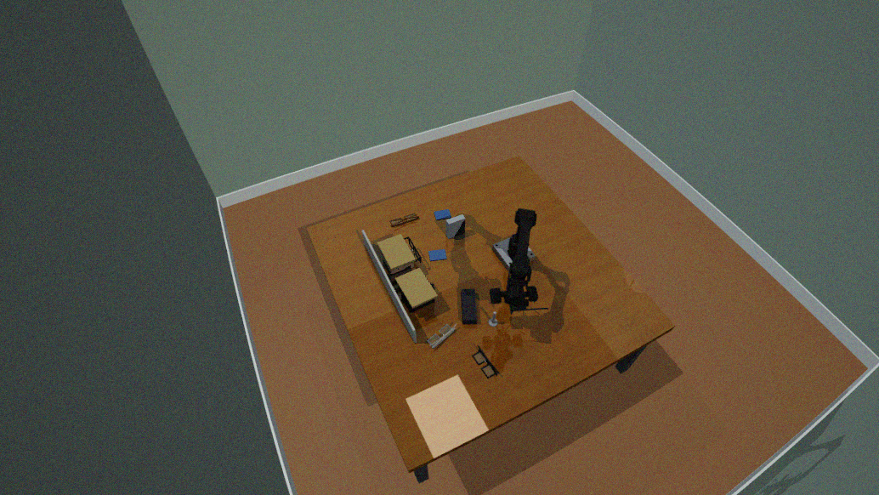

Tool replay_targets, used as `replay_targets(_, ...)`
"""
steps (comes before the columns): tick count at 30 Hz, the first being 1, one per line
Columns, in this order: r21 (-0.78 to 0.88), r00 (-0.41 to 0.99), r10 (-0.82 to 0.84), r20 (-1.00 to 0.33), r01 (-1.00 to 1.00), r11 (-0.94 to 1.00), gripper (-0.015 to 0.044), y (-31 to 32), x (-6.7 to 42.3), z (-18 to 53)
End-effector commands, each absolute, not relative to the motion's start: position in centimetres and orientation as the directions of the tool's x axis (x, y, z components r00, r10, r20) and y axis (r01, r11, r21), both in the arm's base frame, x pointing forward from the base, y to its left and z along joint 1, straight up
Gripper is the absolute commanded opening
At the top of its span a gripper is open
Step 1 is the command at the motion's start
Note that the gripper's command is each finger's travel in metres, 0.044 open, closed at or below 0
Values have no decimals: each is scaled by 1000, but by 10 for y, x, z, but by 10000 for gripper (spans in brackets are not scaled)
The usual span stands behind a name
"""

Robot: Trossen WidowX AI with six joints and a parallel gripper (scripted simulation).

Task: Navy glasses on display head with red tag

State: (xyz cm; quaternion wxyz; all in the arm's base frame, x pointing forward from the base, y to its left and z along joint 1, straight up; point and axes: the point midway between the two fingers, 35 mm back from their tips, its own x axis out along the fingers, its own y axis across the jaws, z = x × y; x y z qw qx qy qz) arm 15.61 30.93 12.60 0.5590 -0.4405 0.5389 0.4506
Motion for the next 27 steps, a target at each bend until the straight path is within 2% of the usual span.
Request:
replay_targets(1,-8,10,29,-1000,-998,67,0,309,156,126)
replay_targets(14,-20,10,28,-1000,-927,-374,0,308,158,126)
replay_targets(27,-28,10,28,-1000,-672,-740,0,308,159,126)
